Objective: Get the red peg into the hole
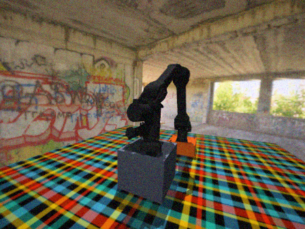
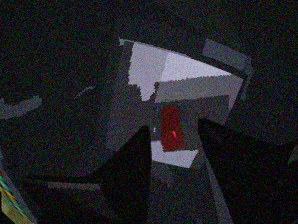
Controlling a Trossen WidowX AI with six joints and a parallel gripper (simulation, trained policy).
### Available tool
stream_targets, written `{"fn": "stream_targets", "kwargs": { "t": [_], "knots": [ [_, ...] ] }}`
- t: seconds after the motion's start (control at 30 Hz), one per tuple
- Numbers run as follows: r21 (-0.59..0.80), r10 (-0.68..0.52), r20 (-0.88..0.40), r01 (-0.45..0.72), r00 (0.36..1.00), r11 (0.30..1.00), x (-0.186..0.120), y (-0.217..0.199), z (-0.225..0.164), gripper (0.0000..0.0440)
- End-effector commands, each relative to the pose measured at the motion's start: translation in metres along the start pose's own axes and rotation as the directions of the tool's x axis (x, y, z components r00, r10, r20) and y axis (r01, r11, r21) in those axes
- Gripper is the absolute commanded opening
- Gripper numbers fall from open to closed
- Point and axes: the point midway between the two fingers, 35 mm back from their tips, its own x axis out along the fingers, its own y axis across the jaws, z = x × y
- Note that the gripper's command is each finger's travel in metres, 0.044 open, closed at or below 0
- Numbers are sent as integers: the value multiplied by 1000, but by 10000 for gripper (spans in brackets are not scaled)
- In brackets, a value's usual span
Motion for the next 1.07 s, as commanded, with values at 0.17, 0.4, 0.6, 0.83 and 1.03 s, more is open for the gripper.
{"fn": "stream_targets", "kwargs": {
  "t": [0.17,0.4,0.6,0.83,1.03],
  "knots": [
    [18,32,-87,-31,996,999,-11,3,7,205],
    [34,75,-133,-71,988,997,-24,7,14,231],
    [47,122,-152,-116,981,992,-38,13,22,245],
    [59,184,-154,-177,971,982,-56,20,34,261],
    [62,240,-146,-233,960,971,-72,26,44,269]
  ]
}}
